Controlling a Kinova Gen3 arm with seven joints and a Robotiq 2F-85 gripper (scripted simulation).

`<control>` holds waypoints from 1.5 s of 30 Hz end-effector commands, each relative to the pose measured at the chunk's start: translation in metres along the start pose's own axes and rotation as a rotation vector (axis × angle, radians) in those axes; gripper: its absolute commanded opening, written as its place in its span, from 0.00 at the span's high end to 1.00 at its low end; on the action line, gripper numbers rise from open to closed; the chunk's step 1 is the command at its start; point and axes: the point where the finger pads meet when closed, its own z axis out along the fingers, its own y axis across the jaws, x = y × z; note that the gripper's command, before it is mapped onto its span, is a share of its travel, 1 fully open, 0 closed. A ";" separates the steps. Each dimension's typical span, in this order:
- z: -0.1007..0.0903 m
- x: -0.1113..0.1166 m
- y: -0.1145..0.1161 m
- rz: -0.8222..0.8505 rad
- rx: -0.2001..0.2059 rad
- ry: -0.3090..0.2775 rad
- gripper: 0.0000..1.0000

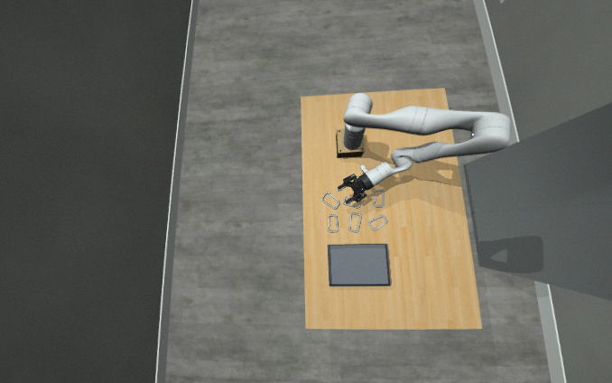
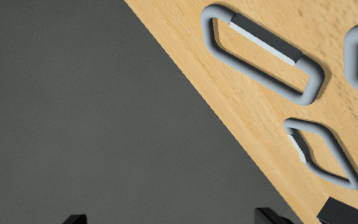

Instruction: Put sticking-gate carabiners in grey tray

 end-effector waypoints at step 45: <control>-0.028 -0.013 0.020 -0.021 -0.088 -0.082 0.00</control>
